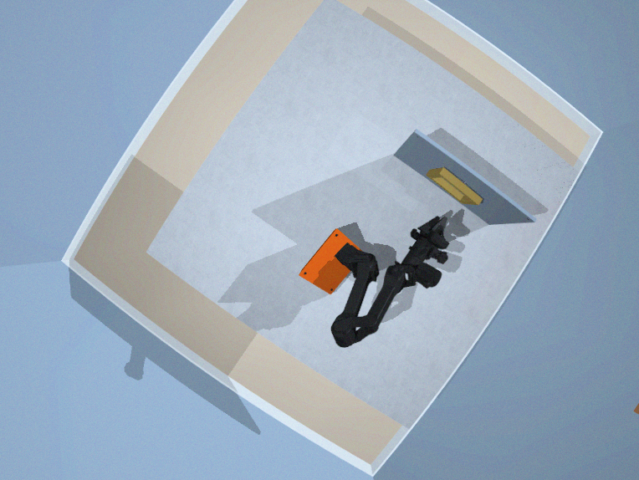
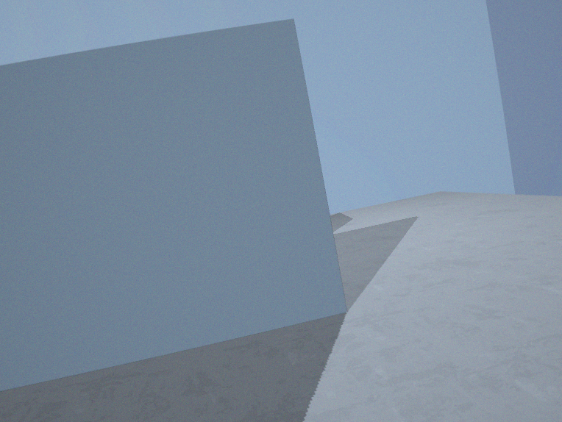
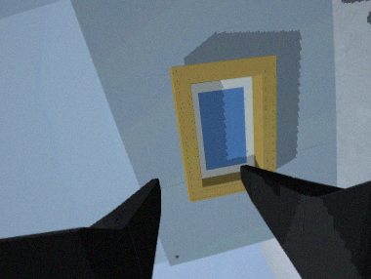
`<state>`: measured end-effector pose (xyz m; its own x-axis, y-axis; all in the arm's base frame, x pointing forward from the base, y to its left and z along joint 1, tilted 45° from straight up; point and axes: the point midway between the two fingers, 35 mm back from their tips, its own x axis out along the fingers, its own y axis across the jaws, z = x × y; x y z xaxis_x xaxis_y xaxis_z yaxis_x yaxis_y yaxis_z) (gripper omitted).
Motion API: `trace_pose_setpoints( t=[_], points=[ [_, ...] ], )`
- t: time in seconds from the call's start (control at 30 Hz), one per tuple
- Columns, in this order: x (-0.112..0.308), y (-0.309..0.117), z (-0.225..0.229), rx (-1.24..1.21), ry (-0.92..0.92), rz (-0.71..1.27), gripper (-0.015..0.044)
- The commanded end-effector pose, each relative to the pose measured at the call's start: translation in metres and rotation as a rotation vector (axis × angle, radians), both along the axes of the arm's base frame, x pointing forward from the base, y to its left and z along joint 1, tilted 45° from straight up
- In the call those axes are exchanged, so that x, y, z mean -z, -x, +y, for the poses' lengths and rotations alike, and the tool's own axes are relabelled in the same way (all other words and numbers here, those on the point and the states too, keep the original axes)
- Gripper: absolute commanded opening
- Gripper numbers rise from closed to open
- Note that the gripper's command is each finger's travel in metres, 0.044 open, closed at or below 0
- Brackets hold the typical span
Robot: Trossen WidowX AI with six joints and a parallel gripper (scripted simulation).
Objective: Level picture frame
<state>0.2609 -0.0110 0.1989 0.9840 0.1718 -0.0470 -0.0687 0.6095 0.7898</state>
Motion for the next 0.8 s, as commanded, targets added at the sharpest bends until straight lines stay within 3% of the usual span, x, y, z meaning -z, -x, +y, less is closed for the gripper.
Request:
trace_pose_setpoints(
  t=[0.0, 0.3, 0.77],
  points=[
    [0.001, 0.000, 0.000, 0.003, 0.004, 0.000, 0.0260],
    [-0.001, -0.006, 0.000, 0.003, 0.004, -0.001, 0.0260],
    [0.004, -0.079, 0.013, 0.003, 0.001, -0.004, 0.0260]
  ],
)
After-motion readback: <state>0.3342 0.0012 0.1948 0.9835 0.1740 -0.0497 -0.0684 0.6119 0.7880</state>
